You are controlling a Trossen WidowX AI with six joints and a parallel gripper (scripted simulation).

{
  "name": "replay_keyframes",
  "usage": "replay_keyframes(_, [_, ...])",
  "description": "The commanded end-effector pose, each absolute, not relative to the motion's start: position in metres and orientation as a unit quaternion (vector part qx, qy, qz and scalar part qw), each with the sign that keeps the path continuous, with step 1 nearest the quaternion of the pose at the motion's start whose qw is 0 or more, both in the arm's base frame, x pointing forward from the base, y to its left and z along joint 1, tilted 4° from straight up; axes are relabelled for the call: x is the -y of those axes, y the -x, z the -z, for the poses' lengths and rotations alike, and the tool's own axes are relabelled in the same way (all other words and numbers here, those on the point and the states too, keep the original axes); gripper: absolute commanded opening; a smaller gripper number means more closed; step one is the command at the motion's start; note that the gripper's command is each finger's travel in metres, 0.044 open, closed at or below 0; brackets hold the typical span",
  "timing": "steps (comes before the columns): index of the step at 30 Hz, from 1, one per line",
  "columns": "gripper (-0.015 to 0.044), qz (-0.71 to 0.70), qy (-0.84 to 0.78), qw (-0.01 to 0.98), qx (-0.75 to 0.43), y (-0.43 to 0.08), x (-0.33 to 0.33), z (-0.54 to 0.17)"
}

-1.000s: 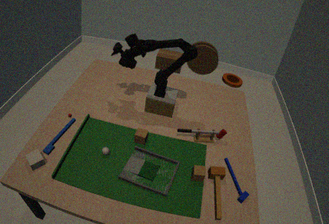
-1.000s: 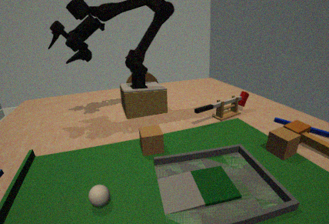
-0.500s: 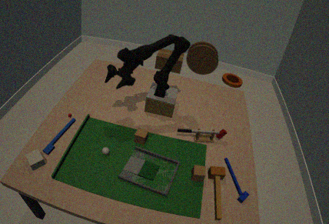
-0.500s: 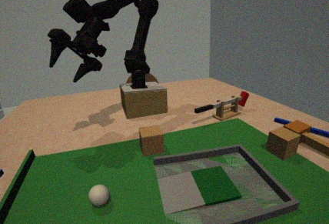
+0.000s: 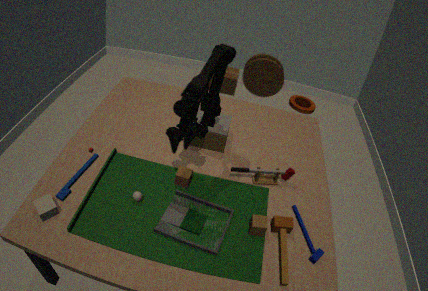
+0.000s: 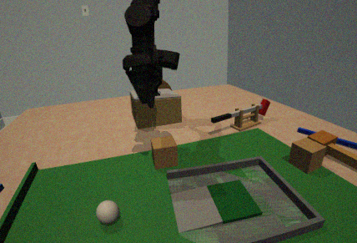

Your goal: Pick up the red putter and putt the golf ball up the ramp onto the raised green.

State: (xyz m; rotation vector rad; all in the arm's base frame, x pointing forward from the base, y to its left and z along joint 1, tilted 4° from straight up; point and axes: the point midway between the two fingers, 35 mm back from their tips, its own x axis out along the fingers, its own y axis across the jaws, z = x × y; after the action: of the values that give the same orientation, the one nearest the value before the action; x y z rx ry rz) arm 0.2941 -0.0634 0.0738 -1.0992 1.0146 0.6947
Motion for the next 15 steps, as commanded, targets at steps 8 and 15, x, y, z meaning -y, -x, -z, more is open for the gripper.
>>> replay_keyframes(8, [0.044, -0.542, 0.465, 0.586, -0.384, -0.272, -0.11, -0.039])
replay_keyframes(15, [0.044, -0.635, 0.45, 0.51, -0.367, -0.223, -0.182, -0.026])
